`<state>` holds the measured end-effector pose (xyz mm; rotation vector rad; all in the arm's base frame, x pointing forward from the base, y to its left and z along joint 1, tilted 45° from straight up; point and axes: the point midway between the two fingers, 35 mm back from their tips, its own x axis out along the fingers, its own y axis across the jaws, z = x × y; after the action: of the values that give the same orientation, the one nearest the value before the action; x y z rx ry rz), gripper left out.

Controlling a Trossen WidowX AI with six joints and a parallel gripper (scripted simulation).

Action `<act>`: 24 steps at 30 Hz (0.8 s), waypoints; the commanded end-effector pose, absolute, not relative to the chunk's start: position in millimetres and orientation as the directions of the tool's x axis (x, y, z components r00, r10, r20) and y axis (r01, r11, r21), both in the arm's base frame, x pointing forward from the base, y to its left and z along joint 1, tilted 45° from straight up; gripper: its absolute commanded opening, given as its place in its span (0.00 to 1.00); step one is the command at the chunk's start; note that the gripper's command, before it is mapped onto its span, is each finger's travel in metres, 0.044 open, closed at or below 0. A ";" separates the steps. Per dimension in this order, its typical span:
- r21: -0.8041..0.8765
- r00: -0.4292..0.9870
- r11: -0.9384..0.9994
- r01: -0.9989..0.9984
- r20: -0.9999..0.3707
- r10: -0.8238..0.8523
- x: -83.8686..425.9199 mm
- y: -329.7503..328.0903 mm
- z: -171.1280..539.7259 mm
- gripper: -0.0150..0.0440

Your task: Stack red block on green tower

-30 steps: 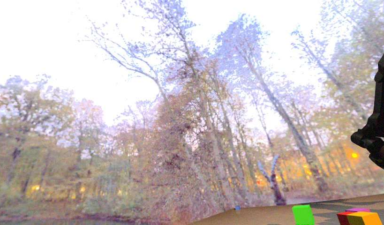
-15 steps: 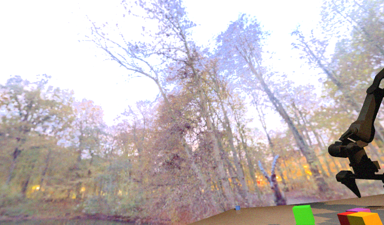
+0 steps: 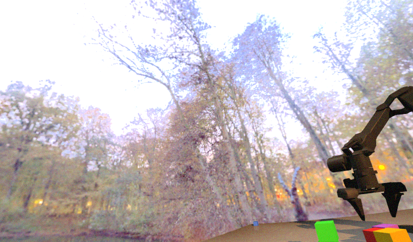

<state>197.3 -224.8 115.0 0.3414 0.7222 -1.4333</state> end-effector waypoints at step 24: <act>-0.589 -0.097 0.669 -0.454 -0.713 -0.694 268.6 -70.6 50.6 1.00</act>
<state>265.9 -82.2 53.8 -0.8268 1.6871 -0.3621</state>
